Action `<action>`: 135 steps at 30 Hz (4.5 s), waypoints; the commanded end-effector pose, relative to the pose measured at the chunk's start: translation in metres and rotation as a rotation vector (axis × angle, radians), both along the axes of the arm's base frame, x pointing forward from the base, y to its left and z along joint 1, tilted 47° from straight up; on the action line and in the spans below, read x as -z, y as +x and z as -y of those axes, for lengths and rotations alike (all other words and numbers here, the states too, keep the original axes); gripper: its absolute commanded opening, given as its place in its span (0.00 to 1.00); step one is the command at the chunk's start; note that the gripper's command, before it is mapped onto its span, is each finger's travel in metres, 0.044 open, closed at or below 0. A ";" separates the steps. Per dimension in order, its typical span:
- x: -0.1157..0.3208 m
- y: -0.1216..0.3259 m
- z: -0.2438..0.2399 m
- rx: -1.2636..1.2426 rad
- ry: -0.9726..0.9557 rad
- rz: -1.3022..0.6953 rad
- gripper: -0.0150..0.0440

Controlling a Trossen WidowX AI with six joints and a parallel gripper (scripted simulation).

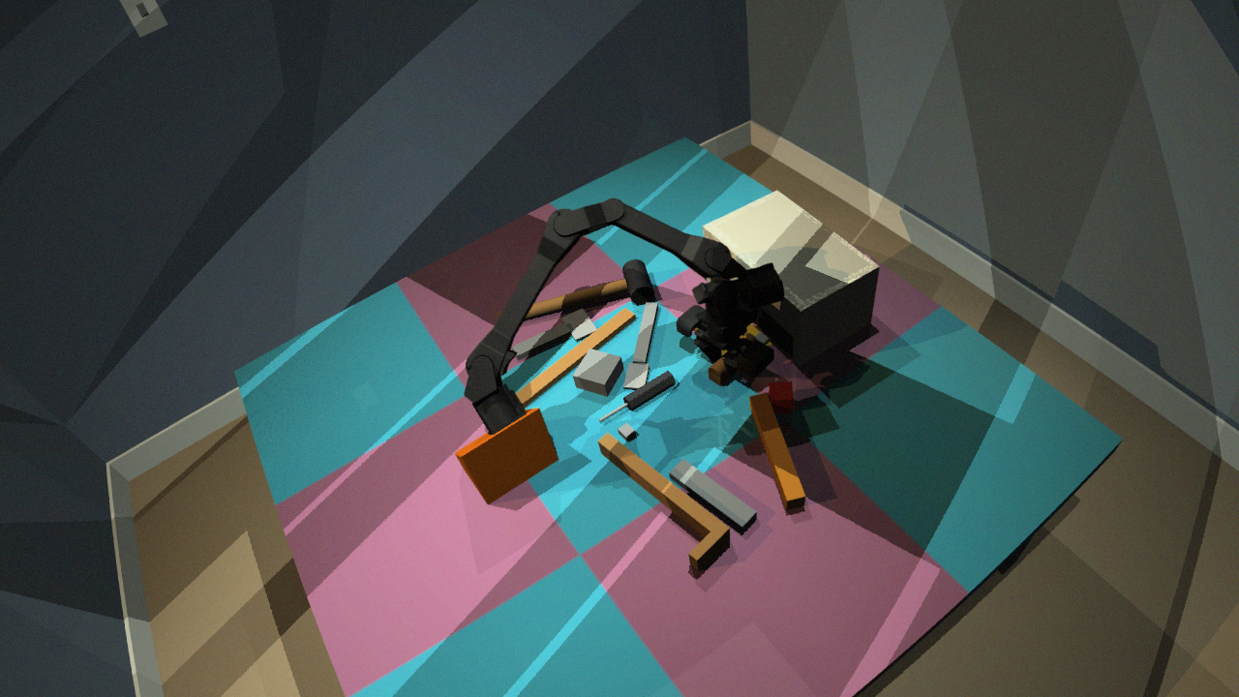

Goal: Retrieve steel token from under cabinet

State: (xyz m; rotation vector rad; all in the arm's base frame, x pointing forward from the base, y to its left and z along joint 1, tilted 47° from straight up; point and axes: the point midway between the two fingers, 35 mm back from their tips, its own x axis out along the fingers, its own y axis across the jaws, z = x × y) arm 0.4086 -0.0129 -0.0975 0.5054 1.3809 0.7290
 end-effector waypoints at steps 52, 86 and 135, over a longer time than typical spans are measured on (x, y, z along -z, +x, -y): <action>-0.012 -0.022 -0.015 0.003 0.002 0.001 0.25; -0.006 -0.056 -0.011 0.003 0.002 -0.001 0.25; 0.004 -0.113 -0.005 0.003 0.001 -0.004 0.25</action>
